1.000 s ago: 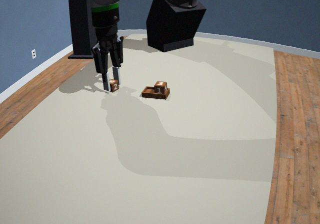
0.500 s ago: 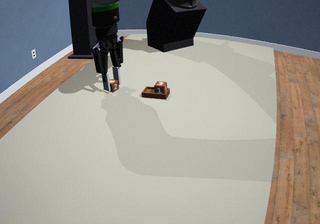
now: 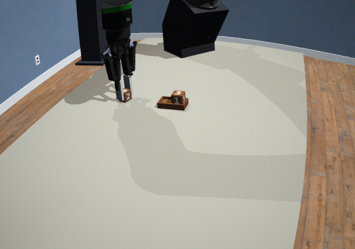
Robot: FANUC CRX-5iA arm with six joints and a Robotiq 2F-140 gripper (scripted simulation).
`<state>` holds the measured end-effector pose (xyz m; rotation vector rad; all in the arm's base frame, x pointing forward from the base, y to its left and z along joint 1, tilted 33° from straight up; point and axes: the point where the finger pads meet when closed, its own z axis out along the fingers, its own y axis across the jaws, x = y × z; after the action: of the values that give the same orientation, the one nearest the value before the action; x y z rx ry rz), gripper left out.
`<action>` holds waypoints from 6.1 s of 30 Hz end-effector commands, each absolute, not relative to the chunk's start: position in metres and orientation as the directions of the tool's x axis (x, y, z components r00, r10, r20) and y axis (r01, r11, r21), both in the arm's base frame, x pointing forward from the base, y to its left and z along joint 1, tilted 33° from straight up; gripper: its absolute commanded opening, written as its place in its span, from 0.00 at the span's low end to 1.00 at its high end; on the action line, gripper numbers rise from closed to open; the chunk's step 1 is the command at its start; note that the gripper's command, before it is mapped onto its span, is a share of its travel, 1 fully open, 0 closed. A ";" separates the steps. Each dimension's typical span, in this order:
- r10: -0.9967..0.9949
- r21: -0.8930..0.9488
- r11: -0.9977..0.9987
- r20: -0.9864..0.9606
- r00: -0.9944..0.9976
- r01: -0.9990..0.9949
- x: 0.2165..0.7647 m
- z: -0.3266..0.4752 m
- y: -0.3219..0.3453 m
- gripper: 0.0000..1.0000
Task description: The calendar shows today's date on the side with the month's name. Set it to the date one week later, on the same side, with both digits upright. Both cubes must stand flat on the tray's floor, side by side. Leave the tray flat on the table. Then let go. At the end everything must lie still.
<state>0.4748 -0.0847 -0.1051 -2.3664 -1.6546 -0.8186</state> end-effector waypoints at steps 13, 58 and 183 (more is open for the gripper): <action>0.827 0.189 -0.386 0.505 0.247 0.903 0.475 -0.105 -0.085 0.17; 0.835 0.198 -0.368 0.500 0.230 0.908 0.441 -0.016 -0.119 0.17; 0.909 0.350 -0.080 0.410 -0.076 0.933 0.463 -0.014 0.029 0.17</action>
<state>0.4628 0.0289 -0.0128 -2.1053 -2.1002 -0.8678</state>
